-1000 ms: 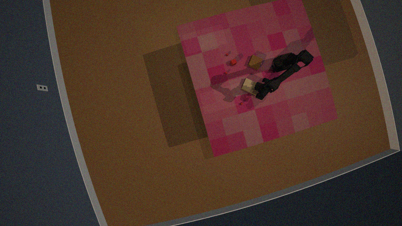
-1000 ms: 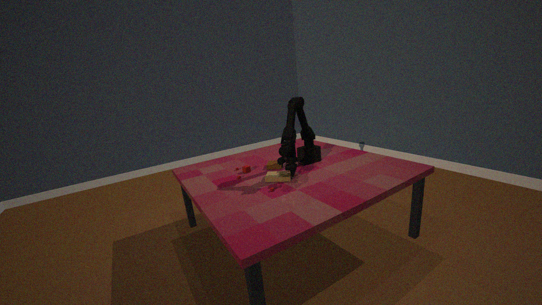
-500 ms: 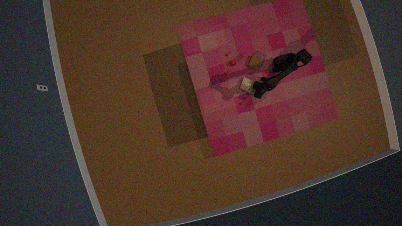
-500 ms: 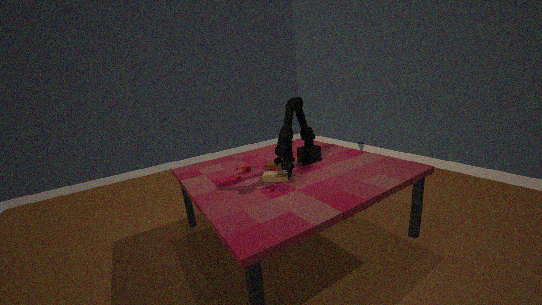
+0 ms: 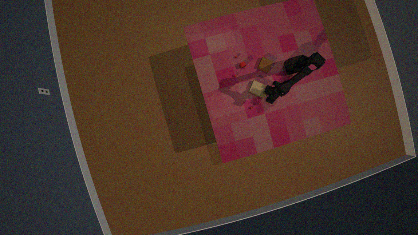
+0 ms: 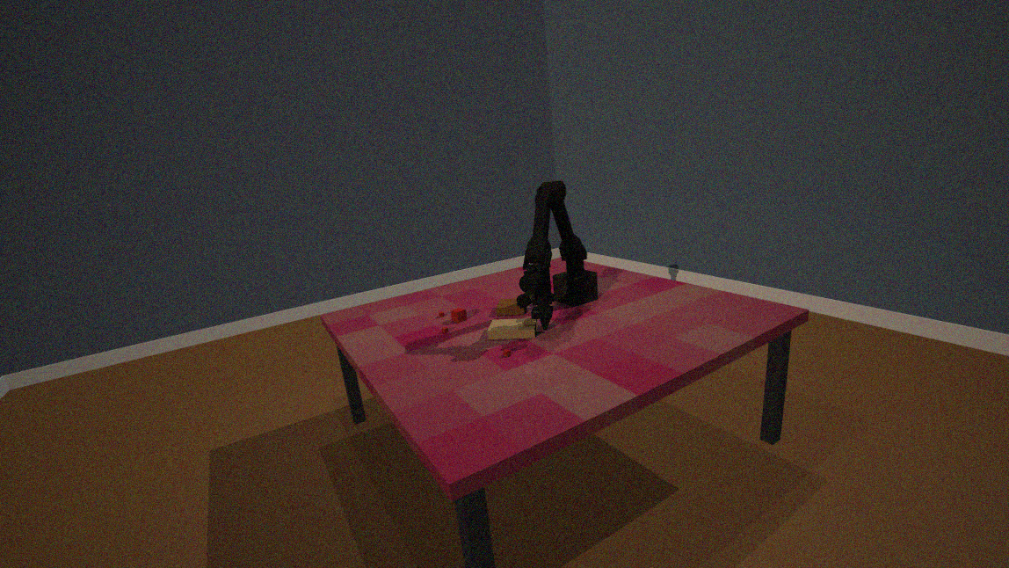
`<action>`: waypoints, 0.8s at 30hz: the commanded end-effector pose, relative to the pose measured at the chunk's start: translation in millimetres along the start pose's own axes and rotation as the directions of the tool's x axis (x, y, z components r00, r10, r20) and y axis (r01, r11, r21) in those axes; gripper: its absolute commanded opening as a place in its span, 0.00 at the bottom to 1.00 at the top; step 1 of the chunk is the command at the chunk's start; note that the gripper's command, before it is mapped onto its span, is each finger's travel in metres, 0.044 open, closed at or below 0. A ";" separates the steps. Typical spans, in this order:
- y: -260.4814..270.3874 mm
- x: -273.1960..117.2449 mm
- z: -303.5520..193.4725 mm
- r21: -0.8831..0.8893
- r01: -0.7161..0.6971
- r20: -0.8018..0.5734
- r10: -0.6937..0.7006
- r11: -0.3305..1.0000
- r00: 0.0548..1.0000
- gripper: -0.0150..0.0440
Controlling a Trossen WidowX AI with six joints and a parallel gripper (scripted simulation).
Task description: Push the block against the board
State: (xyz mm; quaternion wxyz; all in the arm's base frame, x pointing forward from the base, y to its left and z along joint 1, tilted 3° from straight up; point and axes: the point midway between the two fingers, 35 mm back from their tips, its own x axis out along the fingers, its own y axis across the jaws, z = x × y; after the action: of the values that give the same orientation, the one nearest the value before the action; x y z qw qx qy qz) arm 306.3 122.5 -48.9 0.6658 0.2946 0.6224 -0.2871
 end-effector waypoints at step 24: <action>-0.3 -56.1 -27.0 0.004 -0.004 0.002 0.004 1.000 1.000 0.25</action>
State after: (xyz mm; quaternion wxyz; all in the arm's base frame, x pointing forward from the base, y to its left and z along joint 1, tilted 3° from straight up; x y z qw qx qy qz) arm 282.3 141.7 -12.6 0.6610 0.2886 0.6278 -0.2927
